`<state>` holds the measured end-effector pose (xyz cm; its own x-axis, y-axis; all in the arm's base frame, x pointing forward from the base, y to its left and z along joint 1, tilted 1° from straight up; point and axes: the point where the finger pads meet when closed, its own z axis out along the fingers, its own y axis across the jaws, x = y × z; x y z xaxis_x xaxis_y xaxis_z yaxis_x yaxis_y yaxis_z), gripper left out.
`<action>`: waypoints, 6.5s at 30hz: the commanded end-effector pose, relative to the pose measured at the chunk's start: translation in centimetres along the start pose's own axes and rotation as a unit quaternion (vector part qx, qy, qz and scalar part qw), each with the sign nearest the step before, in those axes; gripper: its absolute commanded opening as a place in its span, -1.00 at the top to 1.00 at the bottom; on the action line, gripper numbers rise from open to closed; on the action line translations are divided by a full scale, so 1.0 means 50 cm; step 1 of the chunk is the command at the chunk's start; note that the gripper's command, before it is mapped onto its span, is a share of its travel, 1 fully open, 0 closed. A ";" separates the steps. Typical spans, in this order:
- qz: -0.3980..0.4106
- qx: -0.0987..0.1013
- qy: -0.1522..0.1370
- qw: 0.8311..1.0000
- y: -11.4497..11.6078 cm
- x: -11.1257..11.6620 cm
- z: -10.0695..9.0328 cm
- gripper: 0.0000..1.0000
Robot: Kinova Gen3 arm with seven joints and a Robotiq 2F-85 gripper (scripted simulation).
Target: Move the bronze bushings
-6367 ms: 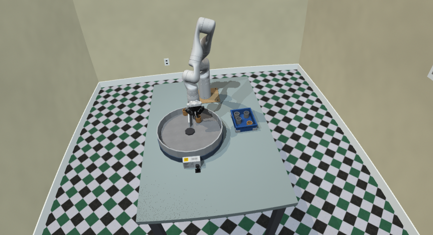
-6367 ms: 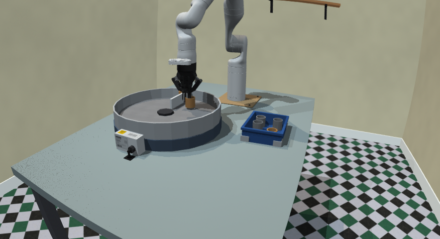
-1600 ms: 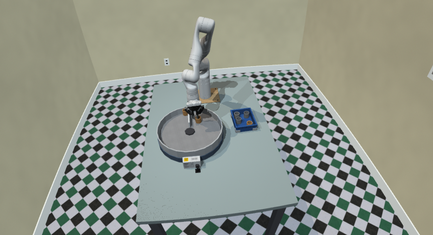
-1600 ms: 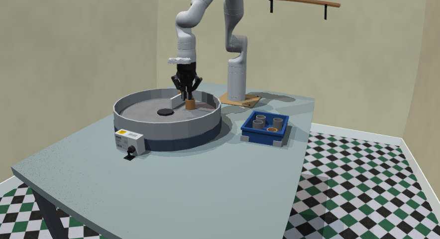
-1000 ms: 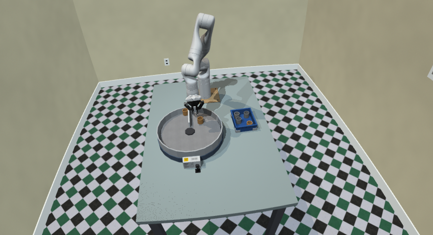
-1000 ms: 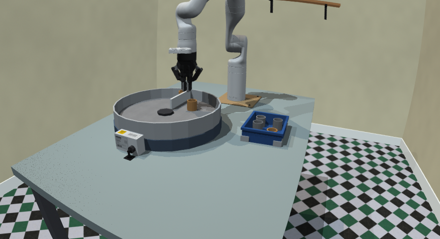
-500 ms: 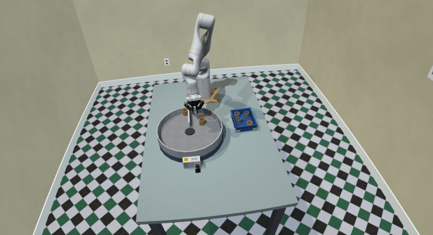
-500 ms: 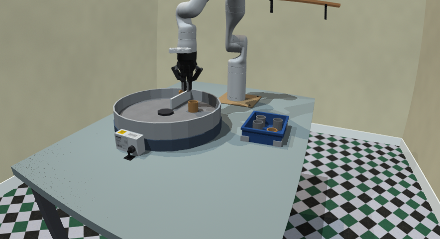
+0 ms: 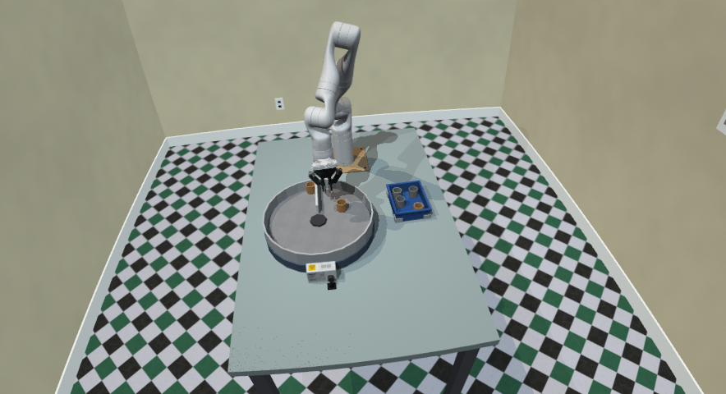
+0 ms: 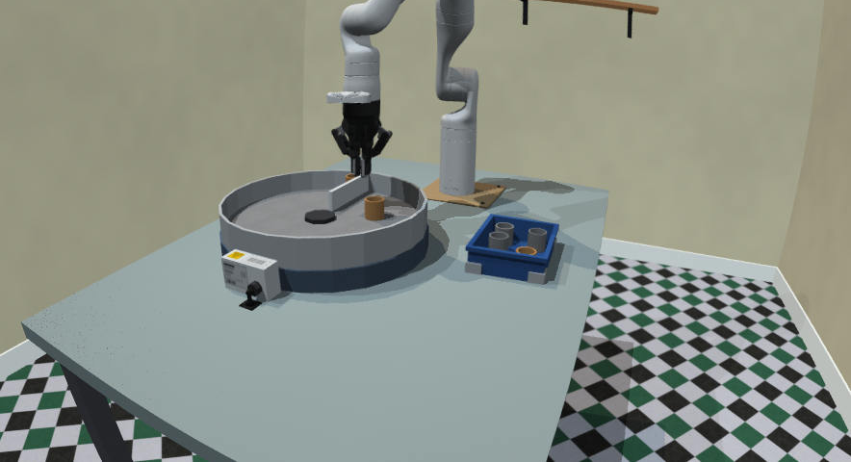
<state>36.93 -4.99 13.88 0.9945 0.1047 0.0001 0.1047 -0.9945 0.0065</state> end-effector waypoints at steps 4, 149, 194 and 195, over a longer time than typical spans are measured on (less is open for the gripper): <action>0.001 -0.001 0.001 1.000 0.001 0.002 -0.010 0.73; 0.001 -0.002 -0.002 1.000 -0.687 0.096 -0.002 0.75; 0.002 -0.003 -0.003 1.000 -0.685 0.095 0.093 0.75; 0.002 -0.003 -0.003 1.000 -0.685 0.095 0.102 0.75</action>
<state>38.07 29.68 9.70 0.9950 0.1001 0.0010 0.1000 -0.9949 0.0124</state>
